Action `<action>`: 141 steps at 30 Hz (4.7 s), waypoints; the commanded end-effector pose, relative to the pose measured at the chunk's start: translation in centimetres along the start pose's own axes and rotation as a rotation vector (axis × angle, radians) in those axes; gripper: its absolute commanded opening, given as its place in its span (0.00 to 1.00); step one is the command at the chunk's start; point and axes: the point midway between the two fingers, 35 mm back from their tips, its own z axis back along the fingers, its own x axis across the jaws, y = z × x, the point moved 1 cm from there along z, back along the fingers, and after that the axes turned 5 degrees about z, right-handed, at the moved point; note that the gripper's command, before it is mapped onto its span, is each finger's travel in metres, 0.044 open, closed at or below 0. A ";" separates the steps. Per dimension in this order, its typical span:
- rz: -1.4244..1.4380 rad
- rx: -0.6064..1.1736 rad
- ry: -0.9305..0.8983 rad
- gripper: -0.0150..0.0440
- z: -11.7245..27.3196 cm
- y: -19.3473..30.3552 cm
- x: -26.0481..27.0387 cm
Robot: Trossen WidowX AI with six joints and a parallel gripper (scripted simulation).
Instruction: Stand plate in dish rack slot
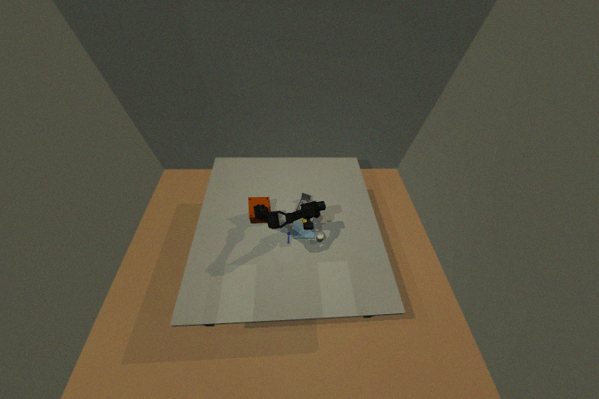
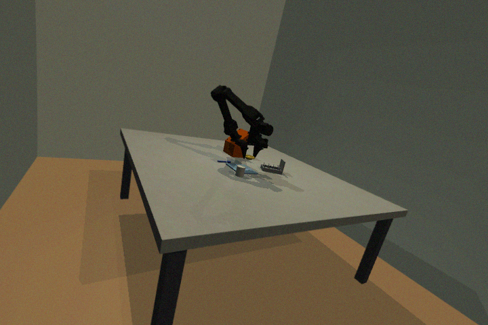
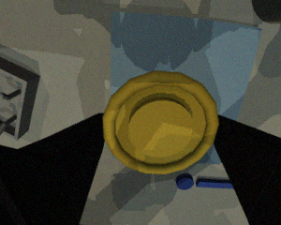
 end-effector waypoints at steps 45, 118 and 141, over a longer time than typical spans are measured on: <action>-0.451 -0.008 0.021 0.25 10.7 3.2 10.2; 0.661 -0.583 -0.989 0.25 -3.0 3.2 12.2; 0.891 -1.223 -0.763 0.25 -4.3 3.5 9.8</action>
